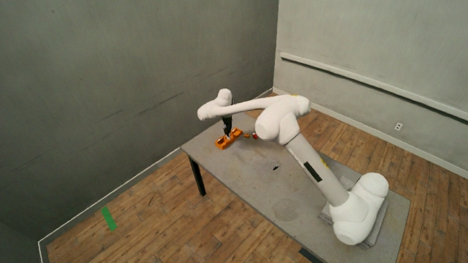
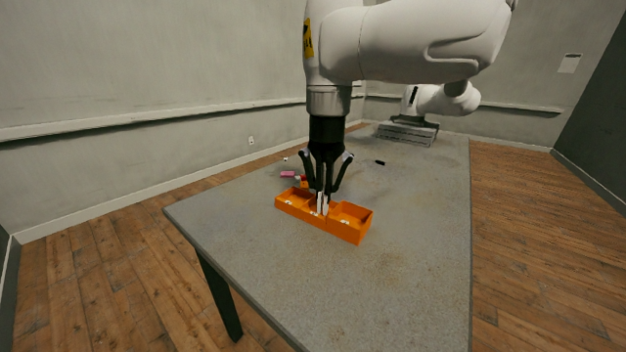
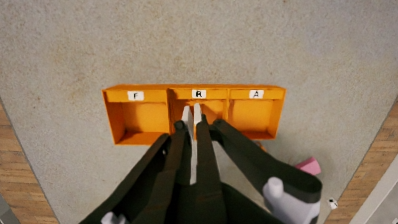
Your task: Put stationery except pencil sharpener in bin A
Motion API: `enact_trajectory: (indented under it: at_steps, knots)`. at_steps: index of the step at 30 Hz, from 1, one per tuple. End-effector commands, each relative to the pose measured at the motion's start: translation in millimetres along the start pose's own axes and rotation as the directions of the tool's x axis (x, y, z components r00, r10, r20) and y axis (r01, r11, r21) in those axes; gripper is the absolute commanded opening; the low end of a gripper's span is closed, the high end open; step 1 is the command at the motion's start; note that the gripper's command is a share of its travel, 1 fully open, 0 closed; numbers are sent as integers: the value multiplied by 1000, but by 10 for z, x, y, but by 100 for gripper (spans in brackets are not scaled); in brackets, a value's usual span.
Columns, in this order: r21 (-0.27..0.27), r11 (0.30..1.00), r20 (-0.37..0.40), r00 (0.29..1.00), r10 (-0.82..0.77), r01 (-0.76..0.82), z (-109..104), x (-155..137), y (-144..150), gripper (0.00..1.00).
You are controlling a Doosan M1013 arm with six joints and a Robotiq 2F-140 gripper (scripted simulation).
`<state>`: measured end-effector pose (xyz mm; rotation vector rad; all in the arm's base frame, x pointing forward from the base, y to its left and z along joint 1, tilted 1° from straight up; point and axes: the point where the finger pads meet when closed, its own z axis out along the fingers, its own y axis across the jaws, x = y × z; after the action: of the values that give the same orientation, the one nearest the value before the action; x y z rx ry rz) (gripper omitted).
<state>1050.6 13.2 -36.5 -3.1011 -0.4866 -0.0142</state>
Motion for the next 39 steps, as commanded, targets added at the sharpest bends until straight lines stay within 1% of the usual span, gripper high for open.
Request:
enact_trajectory:
  at_steps: [1,3,26,31,33,36,39]
  knots:
    - [0,1000,0,1000,0,0,-3,0,0,15]
    - [0,1000,0,1000,0,0,-3,0,0,15]
    - [0,1000,0,1000,0,0,-283,0,0,15]
    - [0,1000,0,1000,0,0,-483,0,0,15]
    - [0,1000,0,1000,0,0,-483,0,0,15]
    - [0,1000,0,1000,0,0,-597,0,0,15]
    - [0,1000,0,1000,0,0,-597,0,0,15]
